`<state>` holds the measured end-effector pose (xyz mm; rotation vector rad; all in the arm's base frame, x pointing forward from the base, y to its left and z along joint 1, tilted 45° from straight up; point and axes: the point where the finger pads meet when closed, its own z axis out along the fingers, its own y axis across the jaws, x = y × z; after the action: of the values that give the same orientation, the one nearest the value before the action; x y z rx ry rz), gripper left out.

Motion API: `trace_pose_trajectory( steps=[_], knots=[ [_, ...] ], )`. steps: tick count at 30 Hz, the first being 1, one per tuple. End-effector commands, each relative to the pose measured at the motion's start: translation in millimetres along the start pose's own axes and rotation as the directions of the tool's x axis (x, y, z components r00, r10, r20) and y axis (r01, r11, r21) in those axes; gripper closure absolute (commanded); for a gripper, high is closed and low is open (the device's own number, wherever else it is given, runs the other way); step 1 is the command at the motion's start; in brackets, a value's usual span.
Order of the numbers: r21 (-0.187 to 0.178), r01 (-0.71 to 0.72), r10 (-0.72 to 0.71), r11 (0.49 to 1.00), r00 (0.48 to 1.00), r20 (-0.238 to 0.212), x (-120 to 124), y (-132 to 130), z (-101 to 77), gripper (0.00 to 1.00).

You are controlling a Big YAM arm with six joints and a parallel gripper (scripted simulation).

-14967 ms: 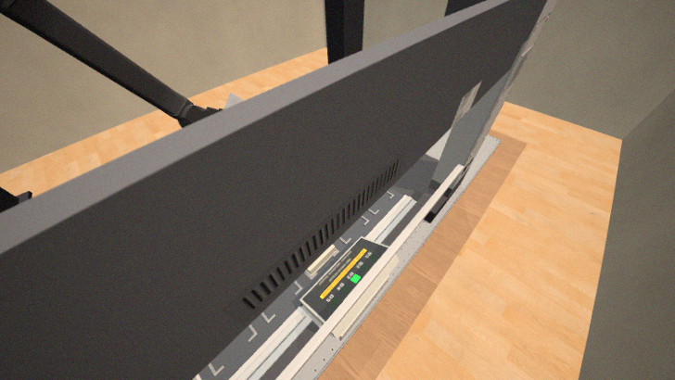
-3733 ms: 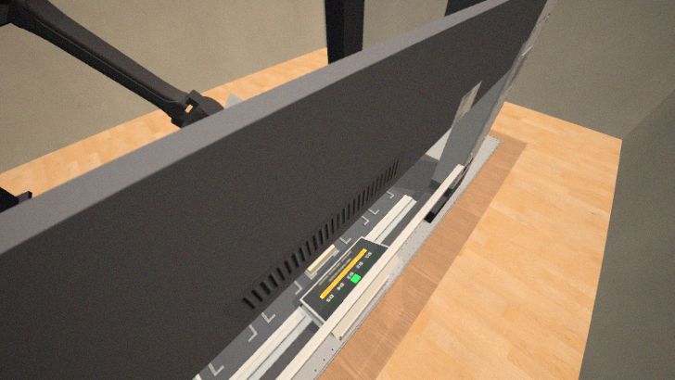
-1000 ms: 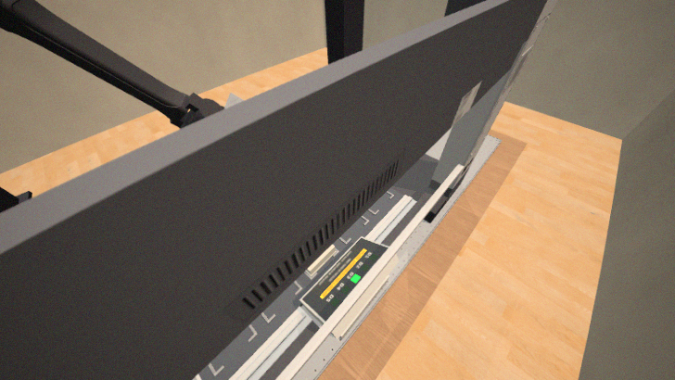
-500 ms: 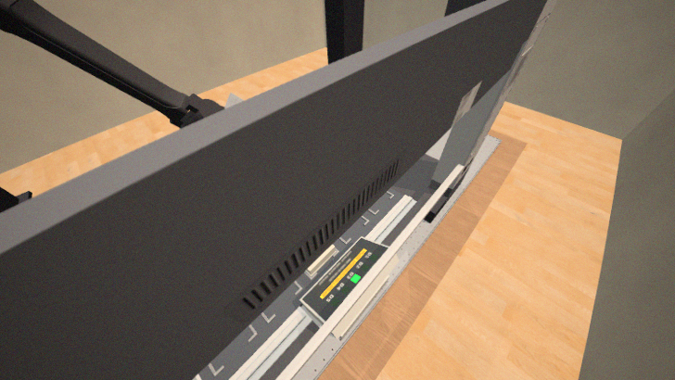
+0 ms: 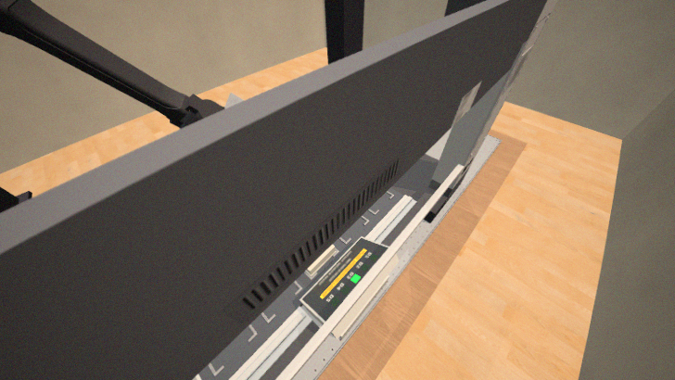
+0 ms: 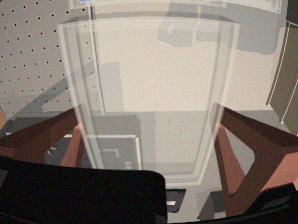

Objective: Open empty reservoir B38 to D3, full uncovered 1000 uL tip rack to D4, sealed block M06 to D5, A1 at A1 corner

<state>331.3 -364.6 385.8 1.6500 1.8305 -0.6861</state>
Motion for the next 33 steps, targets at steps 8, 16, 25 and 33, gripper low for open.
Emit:
trace_pose_trajectory(
  steps=[8,16,25,33],
  knots=[
    [-0.006,-0.002,0.002,1.000,1.000,0.017,-8.3,0.3,16.8,1.00],
    [-0.001,0.004,-0.004,1.000,1.000,0.009,-4.4,0.2,30.6,1.00],
    [-0.003,0.002,-0.002,1.000,1.000,0.013,-5.8,-0.6,43.5,1.00],
    [0.000,0.004,-0.004,1.000,1.000,0.009,-4.5,0.0,55.8,1.00]
  ],
)
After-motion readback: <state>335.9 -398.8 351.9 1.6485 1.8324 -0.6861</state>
